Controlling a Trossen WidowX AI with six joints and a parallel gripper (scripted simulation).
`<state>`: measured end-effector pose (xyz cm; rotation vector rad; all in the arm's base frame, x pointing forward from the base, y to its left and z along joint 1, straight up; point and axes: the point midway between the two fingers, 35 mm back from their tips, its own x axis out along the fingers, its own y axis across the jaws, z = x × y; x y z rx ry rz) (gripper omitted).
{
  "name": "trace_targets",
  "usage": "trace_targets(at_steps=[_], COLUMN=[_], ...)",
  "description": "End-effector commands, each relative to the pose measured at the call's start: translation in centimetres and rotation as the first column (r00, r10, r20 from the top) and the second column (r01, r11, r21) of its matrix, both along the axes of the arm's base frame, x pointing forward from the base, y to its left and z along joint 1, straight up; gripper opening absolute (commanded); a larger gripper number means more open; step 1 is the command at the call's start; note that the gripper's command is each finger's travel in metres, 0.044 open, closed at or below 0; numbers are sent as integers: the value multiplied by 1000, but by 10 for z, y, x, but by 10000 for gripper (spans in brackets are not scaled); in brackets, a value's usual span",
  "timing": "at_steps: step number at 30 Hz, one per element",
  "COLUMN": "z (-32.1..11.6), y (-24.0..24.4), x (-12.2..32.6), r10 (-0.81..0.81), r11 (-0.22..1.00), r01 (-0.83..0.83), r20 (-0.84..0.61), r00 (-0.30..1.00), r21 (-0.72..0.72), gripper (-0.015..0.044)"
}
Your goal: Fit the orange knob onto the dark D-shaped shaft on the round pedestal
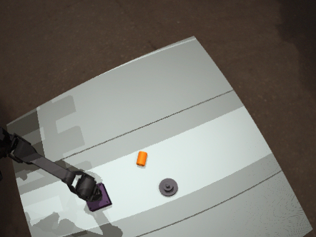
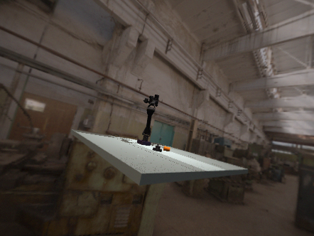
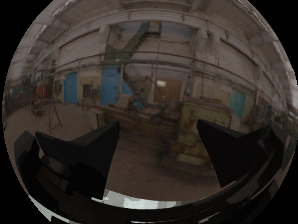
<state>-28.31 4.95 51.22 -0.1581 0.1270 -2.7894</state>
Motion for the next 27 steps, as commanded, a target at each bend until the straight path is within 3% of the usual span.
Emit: trace_targets(at_steps=[1, 3, 6, 13, 20, 27], z=[0, -5, -33, -99, -173, -252], y=[1, 11, 77, 207, 302, 334], x=[0, -1, -4, 40, 147, 278], r10=[-5, -56, -271, -625, -792, -725], r11=[1000, 996, 954, 730, 373, 27], r01=[5, 57, 283, 677, 927, 997], r20=[3, 27, 115, 309, 513, 688], r00=[1000, 998, 956, 716, 331, -33], r21=[-9, -75, -101, -91, -23, 77], gripper=[426, 440, 440, 440, 440, 440])
